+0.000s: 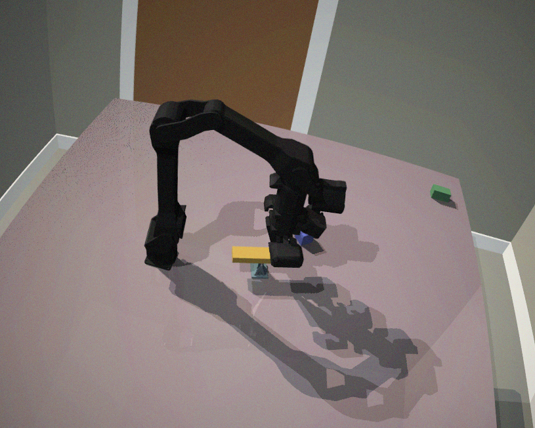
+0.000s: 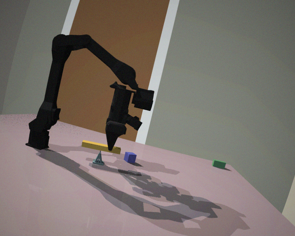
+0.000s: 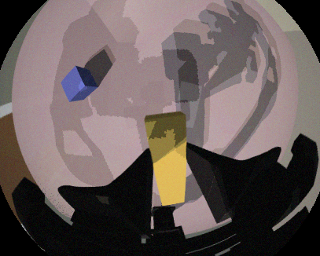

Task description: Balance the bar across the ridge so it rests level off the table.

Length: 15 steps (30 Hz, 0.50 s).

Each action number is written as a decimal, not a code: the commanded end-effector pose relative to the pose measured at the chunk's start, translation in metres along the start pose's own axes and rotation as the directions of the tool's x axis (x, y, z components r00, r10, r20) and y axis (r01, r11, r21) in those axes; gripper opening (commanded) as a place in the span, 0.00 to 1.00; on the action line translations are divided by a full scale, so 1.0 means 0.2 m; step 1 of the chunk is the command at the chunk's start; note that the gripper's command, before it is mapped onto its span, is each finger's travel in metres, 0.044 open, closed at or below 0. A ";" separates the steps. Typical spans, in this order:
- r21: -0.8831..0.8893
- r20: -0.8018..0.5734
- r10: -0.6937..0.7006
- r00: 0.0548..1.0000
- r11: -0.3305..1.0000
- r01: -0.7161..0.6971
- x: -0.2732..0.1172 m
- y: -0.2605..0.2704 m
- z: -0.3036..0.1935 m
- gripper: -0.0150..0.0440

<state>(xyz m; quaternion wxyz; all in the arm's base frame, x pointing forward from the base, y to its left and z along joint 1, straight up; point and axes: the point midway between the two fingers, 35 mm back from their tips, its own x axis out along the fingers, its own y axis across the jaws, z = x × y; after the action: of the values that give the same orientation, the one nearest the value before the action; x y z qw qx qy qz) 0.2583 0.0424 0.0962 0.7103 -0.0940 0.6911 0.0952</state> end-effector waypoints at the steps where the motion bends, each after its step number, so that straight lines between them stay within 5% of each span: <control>1: 0.004 0.000 -0.001 1.000 1.000 0.001 0.00 0.00 0.00 0.25; 15: 0.004 0.000 -0.001 1.000 1.000 0.001 0.01 0.00 0.00 0.25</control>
<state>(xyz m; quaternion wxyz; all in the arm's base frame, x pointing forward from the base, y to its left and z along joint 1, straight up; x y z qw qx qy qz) 0.2582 0.0423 0.0951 0.7102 -0.0940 0.6911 0.0952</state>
